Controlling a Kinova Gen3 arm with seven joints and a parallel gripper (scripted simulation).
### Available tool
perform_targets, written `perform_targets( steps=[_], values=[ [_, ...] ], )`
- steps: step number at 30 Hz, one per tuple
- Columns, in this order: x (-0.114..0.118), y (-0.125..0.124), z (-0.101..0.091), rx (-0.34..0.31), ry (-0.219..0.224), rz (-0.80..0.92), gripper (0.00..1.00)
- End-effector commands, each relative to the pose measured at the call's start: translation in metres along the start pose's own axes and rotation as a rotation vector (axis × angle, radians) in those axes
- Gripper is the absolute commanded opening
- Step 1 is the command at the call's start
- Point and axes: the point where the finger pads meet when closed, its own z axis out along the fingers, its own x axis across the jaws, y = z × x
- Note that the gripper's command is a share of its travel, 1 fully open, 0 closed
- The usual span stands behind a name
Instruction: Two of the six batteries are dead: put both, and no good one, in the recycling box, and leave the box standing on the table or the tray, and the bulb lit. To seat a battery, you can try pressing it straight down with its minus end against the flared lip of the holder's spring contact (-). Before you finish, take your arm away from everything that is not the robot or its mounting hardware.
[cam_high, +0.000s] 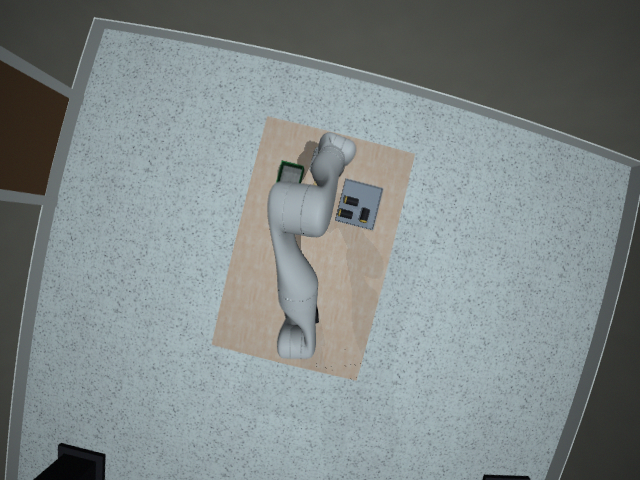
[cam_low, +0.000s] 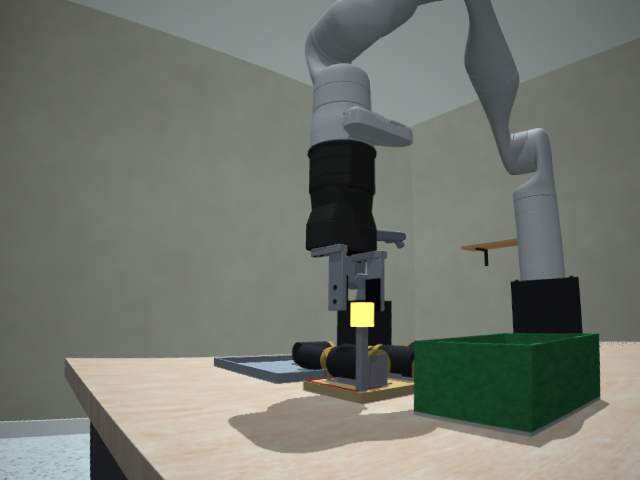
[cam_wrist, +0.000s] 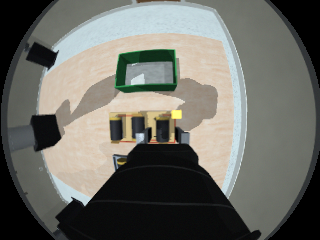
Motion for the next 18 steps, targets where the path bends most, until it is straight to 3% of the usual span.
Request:
perform_targets(
  steps=[1, 6, 13, 18],
  values=[
    [-0.002, 0.002, -0.003, -0.005, -0.004, -0.001, 0.90],
    [-0.003, 0.002, -0.009, -0.005, -0.008, -0.001, 0.90],
    [-0.001, 0.001, -0.059, -0.005, -0.005, -0.002, 0.90],
    [0.000, 0.001, -0.061, -0.005, -0.003, -0.002, 0.90]
  ],
)
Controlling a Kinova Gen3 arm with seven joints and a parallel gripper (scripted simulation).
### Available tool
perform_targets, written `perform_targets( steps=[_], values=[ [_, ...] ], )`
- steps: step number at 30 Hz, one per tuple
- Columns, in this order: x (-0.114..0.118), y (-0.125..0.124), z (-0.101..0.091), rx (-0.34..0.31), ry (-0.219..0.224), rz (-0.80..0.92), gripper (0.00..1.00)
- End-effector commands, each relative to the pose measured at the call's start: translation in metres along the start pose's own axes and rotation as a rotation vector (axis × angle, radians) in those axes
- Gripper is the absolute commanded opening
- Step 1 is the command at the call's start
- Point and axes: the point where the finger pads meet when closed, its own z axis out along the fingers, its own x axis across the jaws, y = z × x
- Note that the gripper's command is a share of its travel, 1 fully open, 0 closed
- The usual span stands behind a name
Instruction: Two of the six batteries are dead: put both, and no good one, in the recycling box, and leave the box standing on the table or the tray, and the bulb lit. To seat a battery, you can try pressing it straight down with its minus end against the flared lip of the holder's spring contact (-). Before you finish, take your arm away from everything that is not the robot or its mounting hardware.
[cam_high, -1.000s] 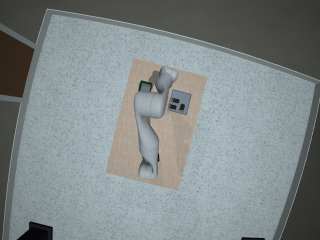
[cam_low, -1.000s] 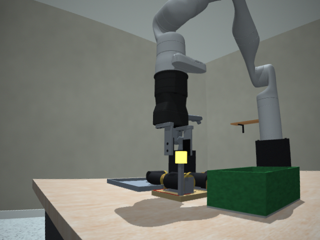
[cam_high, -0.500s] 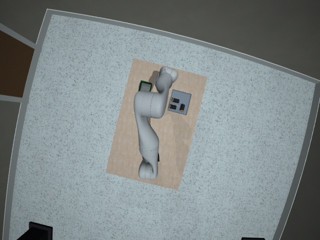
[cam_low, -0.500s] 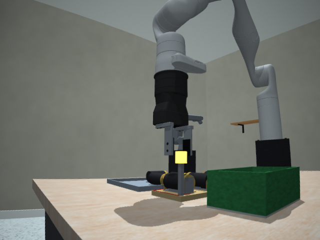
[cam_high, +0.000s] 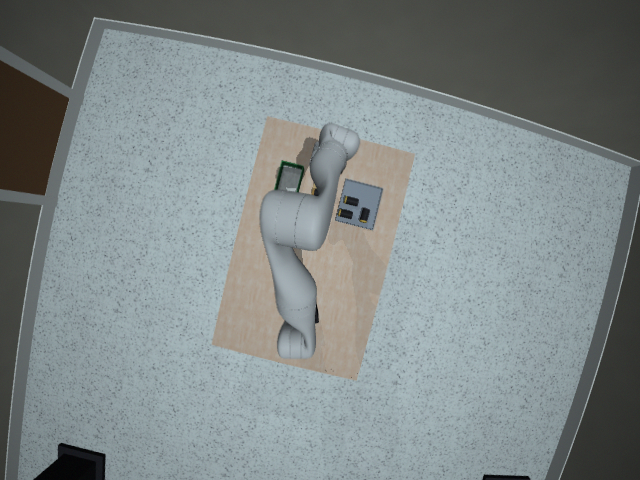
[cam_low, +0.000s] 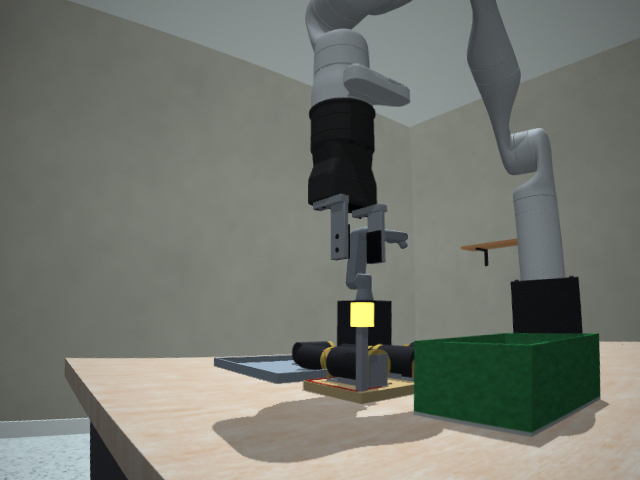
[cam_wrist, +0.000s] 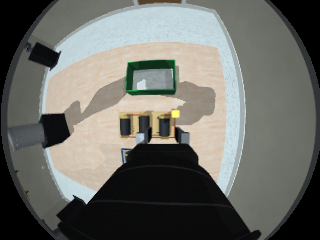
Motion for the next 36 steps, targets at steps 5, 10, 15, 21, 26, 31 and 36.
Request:
perform_targets(
  steps=[5, 10, 15, 21, 26, 31, 36],
  values=[
    [0.001, 0.004, -0.007, -0.005, 0.012, 0.004, 0.90],
    [-0.010, 0.029, -0.007, -0.006, 0.012, -0.010, 0.90],
    [-0.028, 0.072, -0.006, -0.006, 0.012, -0.013, 0.90],
    [-0.043, 0.108, -0.006, -0.006, 0.012, -0.004, 0.90],
    [-0.055, 0.135, -0.006, -0.007, 0.011, 0.003, 0.90],
    [-0.055, 0.141, -0.007, -0.008, 0.015, 0.003, 0.90],
    [-0.055, 0.141, -0.007, -0.008, 0.015, 0.003, 0.90]
  ],
)
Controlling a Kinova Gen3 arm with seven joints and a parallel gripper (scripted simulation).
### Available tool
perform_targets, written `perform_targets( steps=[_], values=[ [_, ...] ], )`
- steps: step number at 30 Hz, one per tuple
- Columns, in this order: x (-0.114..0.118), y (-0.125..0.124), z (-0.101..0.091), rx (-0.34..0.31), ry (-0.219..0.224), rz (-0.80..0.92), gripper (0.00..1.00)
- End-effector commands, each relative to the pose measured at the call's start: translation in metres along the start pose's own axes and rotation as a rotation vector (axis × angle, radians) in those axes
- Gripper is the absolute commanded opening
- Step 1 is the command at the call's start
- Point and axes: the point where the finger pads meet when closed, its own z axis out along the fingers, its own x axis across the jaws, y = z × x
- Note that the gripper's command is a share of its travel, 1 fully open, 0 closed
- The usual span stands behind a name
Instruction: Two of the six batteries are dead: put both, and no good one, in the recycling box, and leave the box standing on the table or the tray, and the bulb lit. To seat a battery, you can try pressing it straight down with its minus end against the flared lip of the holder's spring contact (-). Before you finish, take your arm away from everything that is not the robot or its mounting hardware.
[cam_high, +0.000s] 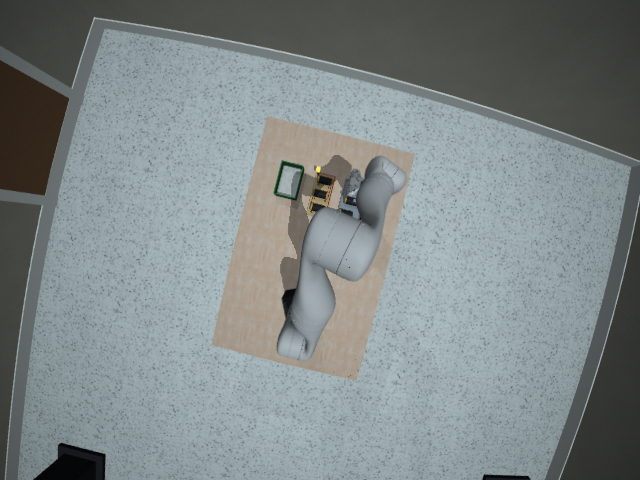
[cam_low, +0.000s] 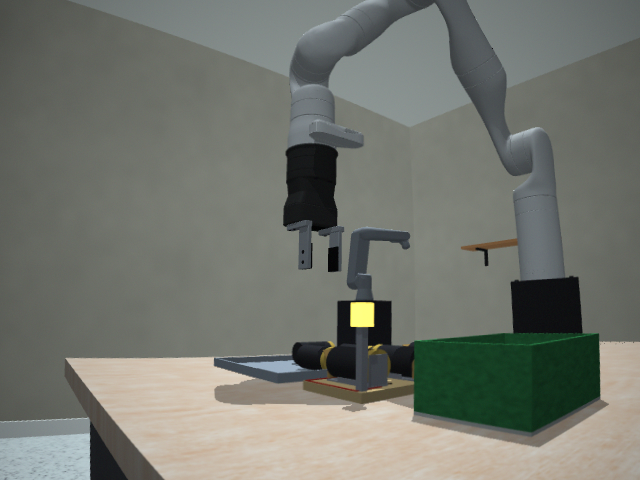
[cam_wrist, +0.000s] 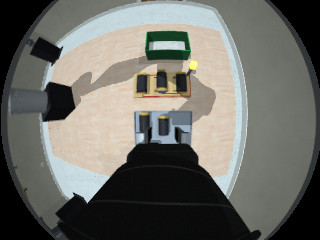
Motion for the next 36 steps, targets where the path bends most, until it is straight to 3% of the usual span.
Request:
perform_targets(
  steps=[1, 22, 31, 33, 36],
  values=[
    [0.003, 0.003, -0.002, 0.000, 0.012, -0.005, 0.90],
    [0.002, 0.002, 0.001, 0.000, 0.010, -0.003, 0.90],
    [0.002, 0.002, 0.067, 0.001, 0.008, -0.003, 0.90],
    [0.002, 0.002, 0.067, 0.001, 0.008, -0.003, 0.90],
    [0.003, 0.002, 0.083, 0.000, 0.009, -0.004, 0.90]
  ],
)
